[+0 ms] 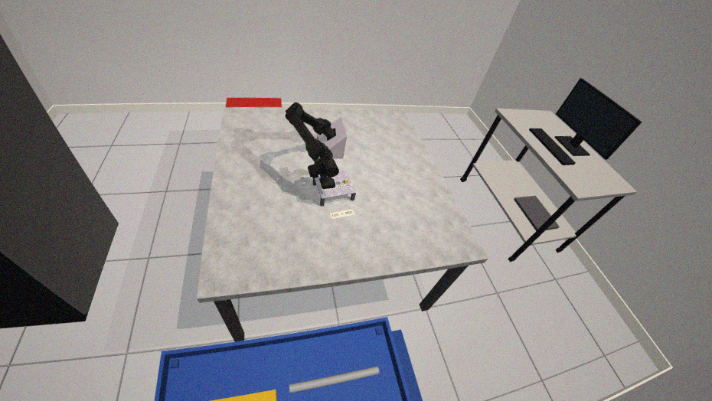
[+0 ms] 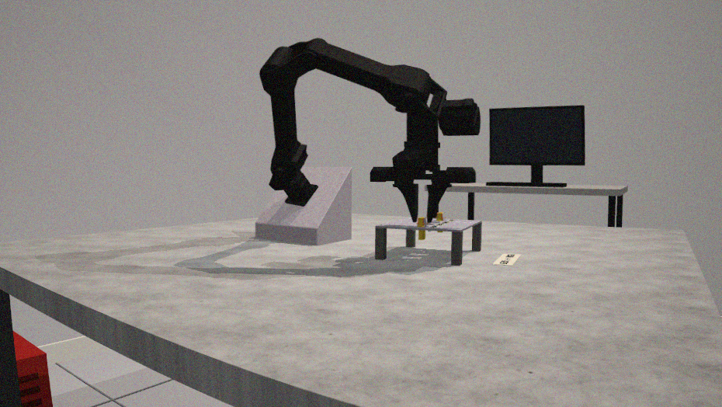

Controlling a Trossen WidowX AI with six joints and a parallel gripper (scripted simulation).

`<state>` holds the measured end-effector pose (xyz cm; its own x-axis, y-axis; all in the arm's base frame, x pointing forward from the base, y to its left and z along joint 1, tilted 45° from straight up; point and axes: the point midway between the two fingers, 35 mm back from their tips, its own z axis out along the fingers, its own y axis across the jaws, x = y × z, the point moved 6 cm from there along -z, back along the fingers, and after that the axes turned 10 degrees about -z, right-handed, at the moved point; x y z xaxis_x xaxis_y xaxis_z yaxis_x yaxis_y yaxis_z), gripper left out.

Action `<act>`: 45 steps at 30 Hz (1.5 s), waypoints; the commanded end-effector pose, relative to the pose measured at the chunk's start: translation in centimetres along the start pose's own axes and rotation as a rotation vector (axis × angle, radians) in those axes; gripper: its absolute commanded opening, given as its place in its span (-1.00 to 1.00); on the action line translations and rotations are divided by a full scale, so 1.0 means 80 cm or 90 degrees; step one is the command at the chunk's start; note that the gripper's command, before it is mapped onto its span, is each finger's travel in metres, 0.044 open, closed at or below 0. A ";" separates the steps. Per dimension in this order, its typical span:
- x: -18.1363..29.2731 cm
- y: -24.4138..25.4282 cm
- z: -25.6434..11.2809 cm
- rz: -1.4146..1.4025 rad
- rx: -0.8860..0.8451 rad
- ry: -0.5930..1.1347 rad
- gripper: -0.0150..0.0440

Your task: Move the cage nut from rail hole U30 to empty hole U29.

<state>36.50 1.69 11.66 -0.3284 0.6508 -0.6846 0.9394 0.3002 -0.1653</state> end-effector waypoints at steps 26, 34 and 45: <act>-0.001 0.000 0.000 0.000 0.000 0.000 -0.36; -0.001 0.000 0.000 0.000 0.000 0.000 -0.39; -0.001 0.000 0.000 0.000 0.000 0.000 -0.39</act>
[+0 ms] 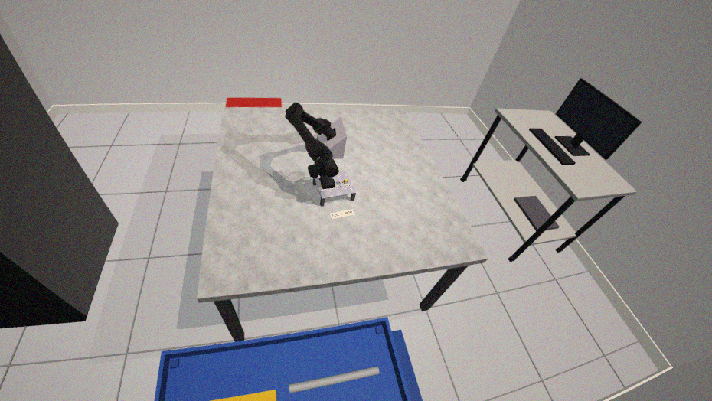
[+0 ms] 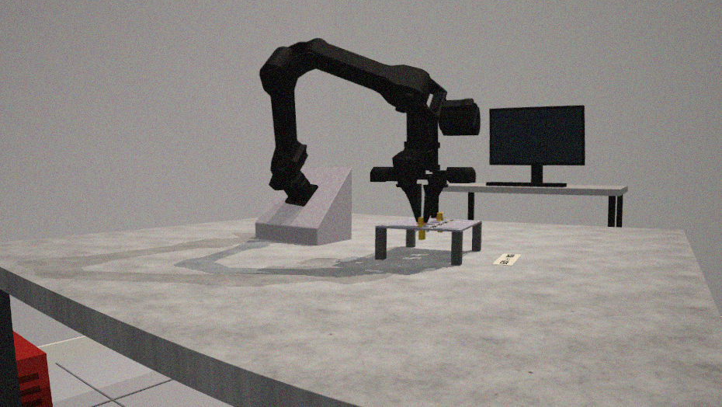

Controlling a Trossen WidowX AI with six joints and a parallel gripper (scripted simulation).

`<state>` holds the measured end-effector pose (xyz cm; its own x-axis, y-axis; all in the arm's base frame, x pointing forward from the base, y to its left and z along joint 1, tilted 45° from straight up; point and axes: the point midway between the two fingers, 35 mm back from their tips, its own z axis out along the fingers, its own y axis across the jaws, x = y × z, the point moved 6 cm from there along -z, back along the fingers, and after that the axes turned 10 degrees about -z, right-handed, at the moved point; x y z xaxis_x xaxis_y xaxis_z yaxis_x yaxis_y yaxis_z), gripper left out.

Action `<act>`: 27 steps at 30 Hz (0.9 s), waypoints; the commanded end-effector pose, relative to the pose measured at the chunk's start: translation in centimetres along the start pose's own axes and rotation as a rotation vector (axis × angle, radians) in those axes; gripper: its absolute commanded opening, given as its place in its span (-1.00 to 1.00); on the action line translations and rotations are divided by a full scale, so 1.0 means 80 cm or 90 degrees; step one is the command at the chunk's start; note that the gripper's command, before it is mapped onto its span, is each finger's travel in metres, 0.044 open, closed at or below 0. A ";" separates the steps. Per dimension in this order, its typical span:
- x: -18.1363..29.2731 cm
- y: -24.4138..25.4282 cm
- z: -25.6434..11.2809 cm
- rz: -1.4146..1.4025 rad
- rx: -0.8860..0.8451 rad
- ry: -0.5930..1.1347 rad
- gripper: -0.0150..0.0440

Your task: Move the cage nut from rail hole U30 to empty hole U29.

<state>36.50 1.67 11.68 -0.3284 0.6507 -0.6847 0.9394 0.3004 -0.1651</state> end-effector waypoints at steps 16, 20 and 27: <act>0.001 -0.002 0.000 -0.030 0.001 0.000 -0.39; 0.001 -0.003 0.000 -0.030 0.001 0.000 -0.39; 0.001 -0.004 0.000 -0.030 0.001 0.000 -0.39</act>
<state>36.24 1.66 11.71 -0.3682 0.6373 -0.6770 0.9247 0.3271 -0.1950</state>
